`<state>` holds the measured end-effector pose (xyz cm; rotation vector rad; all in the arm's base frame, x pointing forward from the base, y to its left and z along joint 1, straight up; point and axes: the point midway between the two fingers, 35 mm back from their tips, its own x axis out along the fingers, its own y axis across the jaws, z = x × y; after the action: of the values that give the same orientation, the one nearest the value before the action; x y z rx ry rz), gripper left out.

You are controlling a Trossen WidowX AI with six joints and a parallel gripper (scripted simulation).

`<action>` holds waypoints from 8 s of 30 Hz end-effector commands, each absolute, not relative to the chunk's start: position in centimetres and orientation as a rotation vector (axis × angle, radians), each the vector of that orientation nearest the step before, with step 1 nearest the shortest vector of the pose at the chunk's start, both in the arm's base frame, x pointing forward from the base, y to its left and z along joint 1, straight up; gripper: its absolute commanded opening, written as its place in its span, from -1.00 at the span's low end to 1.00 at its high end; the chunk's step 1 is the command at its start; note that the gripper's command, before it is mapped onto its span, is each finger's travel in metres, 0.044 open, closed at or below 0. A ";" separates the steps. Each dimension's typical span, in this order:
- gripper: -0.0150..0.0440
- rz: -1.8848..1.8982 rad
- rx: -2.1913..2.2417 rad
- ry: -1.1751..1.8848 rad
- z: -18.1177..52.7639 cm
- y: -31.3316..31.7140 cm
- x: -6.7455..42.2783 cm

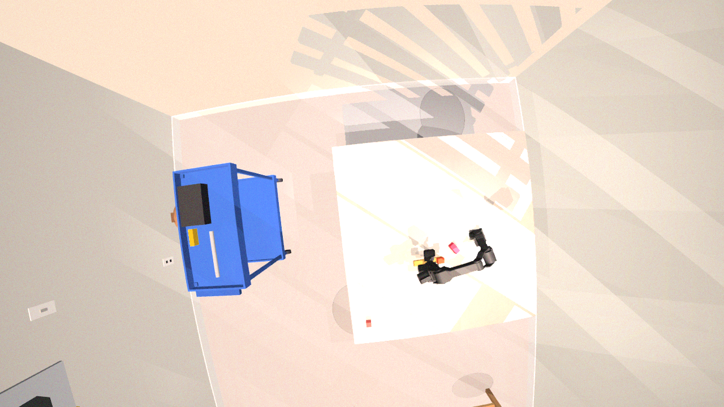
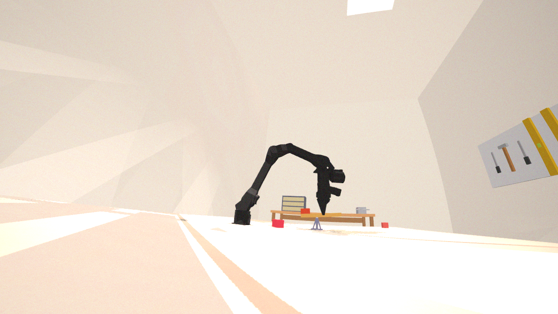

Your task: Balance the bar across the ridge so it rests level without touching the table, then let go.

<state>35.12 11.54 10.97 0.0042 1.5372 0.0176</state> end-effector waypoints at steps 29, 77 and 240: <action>-0.49 0.013 0.003 1.539 10.5 11.5 35.1; -0.49 0.013 0.003 1.539 10.2 11.5 35.2; 1.00 0.022 0.010 1.517 20.7 11.4 34.8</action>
<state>34.82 11.40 20.67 0.0100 1.5152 0.0218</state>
